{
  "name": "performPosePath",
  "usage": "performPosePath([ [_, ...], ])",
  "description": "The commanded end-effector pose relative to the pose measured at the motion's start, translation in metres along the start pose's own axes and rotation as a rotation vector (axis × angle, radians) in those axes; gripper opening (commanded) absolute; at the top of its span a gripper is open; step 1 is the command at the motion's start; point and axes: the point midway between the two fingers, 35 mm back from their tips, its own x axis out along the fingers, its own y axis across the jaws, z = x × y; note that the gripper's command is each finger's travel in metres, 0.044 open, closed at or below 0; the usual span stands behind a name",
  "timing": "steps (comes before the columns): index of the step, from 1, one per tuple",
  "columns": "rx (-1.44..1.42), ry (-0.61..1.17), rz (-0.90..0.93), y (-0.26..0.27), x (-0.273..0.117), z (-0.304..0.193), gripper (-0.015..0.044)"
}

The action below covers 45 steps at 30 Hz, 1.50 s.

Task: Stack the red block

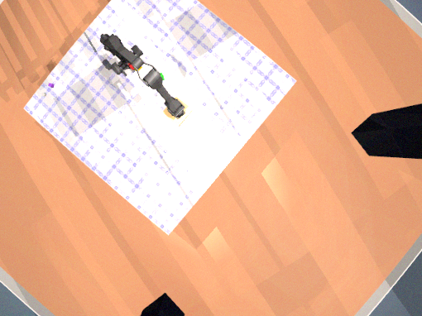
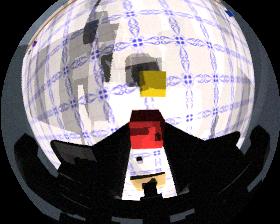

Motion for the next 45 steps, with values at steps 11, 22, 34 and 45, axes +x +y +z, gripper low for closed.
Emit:
performPosePath([
  [11,0.004,0.003,-0.005,-0.006,-0.012,-0.005,0.0],
  [22,0.004,0.006,-0.008,-0.046,-0.017,-0.047,0.0],
  [34,0.004,0.01,-0.012,-0.078,-0.015,-0.097,0.0],
  [45,0.004,0.012,-0.013,-0.088,-0.009,-0.122,0.0],
])
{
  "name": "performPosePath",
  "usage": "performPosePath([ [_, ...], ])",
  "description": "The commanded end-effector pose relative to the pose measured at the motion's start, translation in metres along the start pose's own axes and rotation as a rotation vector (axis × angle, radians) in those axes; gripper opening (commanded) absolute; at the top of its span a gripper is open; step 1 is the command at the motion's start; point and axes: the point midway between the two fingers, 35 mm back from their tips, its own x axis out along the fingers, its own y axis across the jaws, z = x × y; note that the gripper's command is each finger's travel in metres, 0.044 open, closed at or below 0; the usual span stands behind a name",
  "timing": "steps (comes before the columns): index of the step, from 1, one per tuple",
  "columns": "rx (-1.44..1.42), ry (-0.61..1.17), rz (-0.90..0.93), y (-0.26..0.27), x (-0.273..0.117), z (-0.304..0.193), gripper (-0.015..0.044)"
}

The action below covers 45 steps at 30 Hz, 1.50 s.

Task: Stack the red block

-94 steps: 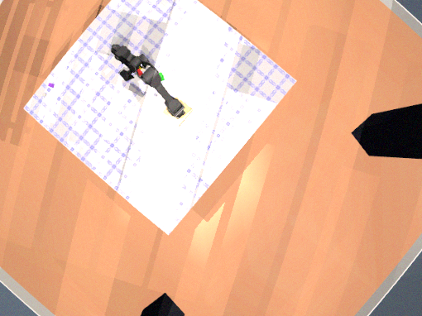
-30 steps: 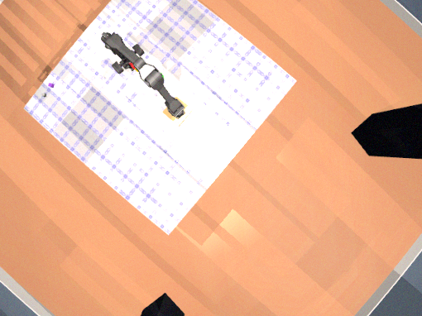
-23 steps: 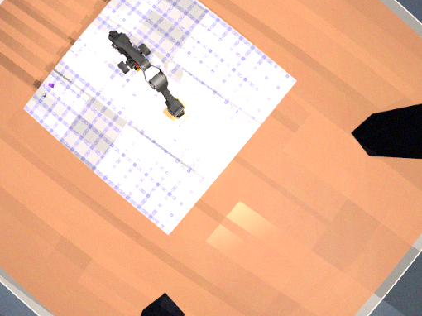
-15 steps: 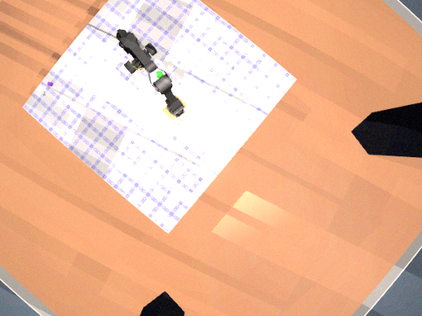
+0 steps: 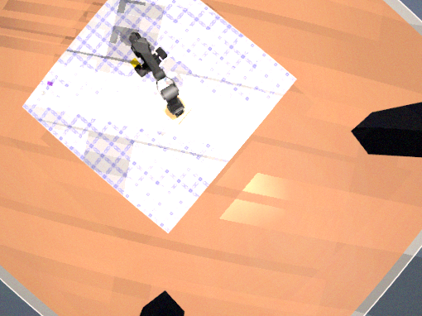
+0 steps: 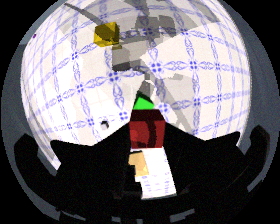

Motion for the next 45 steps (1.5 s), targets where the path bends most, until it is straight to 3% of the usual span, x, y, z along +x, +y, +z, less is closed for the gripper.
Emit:
performPosePath([
  [1,-0.005,0.002,-0.001,-0.002,0.007,-0.004,0.0],
  [22,-0.005,0.002,-0.001,0.001,0.059,-0.007,0.0],
  [45,-0.005,0.002,-0.001,0.001,0.06,-0.007,0.0],
])
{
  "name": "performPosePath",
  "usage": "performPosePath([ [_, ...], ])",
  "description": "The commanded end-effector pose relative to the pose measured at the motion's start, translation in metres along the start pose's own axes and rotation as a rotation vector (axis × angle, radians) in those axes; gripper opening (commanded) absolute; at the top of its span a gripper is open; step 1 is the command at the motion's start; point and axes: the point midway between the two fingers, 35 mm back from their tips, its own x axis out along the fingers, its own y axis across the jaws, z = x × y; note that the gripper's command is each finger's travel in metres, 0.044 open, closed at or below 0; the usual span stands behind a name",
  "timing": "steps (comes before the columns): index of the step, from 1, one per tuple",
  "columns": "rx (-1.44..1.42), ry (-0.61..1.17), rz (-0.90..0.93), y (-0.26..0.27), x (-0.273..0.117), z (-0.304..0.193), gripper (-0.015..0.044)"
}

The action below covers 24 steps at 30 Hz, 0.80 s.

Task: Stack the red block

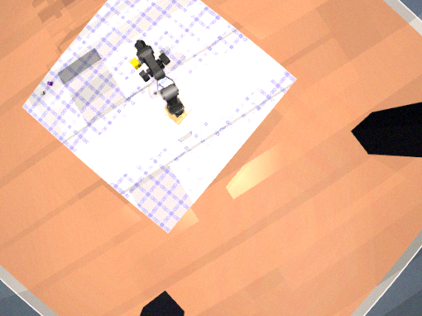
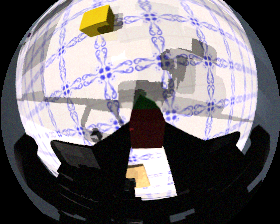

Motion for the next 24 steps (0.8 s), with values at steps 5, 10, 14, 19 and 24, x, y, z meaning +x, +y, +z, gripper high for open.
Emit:
performPosePath([
  [5,-0.005,0.0,-0.001,-0.0002,0.0015,0.0002,0.0],
  [10,-0.005,0.0,-0.001,-0.0002,0.0017,0.0002,0.0],
  [14,-0.005,0.0,-0.001,-0.0002,0.0017,0.0002,0.0],
  [19,0.0,-0.001,0.0,-0.0001,0.0007,0.0003,0.0052],
  [24,0.0,-0.001,0.0,-0.0001,0.0007,0.0003,0.0184],
])
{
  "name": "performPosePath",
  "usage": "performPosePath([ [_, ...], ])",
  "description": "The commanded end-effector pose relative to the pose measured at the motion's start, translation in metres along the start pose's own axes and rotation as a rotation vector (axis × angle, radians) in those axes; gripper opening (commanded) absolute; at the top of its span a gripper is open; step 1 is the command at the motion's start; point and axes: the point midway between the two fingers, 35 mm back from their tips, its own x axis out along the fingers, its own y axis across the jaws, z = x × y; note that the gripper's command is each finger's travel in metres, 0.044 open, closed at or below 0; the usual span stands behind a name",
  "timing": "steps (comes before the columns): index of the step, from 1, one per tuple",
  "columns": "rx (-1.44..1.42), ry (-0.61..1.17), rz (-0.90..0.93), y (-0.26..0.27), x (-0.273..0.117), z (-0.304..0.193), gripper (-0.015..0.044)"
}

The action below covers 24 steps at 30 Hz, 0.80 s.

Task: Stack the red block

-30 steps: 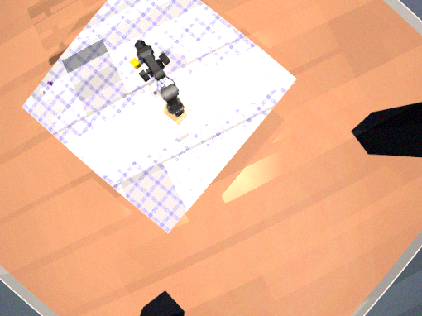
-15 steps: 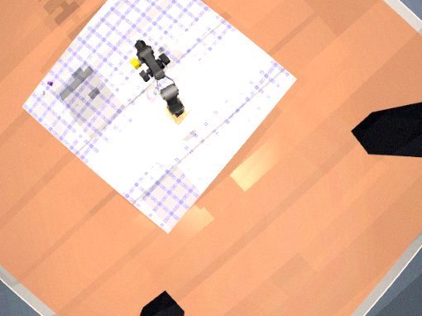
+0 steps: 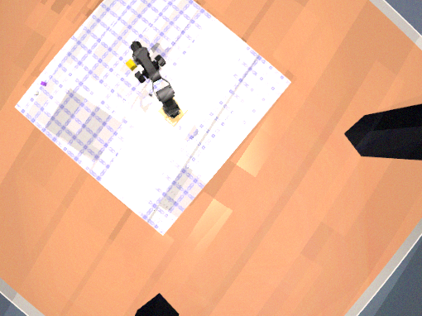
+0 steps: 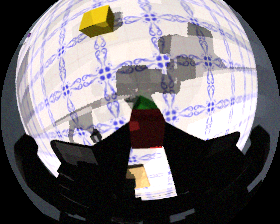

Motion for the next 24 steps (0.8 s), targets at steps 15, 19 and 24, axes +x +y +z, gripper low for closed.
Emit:
performPosePath([
  [15,0.0,0.001,0.0,0.0001,0.0003,-0.0003,0.044],
  [19,0.0,0.001,0.0,0.0001,0.0003,-0.0003,0.044],
  [24,0.0,0.001,0.0,0.0001,0.0003,-0.0003,0.044],
])
